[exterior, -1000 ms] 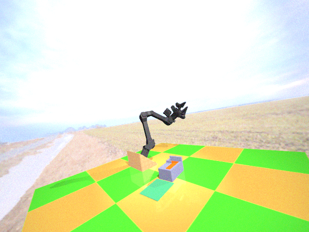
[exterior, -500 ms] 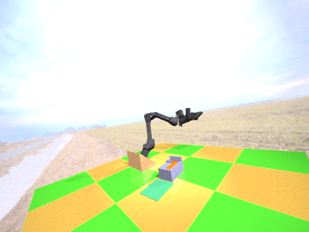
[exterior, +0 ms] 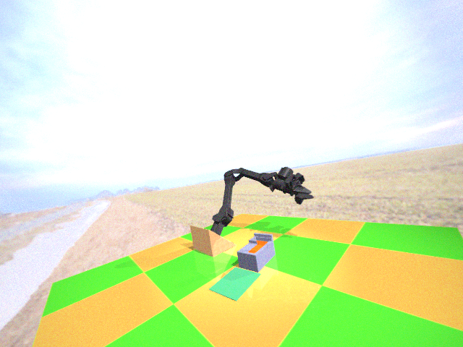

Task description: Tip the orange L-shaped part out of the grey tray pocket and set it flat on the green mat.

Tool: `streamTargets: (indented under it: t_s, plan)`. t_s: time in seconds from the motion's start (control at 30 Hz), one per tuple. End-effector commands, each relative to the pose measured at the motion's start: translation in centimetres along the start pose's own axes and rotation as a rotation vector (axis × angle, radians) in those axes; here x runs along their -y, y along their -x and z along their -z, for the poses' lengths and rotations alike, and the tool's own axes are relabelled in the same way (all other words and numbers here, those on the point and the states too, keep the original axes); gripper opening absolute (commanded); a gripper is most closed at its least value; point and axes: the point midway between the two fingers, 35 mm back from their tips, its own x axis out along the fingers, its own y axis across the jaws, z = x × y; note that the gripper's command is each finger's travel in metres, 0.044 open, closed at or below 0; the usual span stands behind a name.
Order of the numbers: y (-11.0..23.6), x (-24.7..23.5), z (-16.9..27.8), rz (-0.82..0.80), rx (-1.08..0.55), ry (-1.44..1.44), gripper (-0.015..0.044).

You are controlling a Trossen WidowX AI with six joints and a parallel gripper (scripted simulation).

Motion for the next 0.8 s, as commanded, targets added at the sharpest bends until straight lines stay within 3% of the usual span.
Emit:
streamTargets:
  t_s: [0.0, 0.23, 0.47, 0.6, 0.77]
  plan:
    - [-1.6, 2.9, 7.2, -0.061, -0.329, 0.103, 0.018]
    - [0.5, 5.8, 15.4, -0.219, -0.72, 0.069, 0.018]
    - [6.1, 7.1, 20.4, -0.475, -1.035, -0.204, 0.018]
    - [9.1, 7.1, 20.5, -0.613, -1.107, -0.439, 0.018]
    - [9.2, 7.1, 20.5, -0.62, -1.109, -0.452, 0.018]
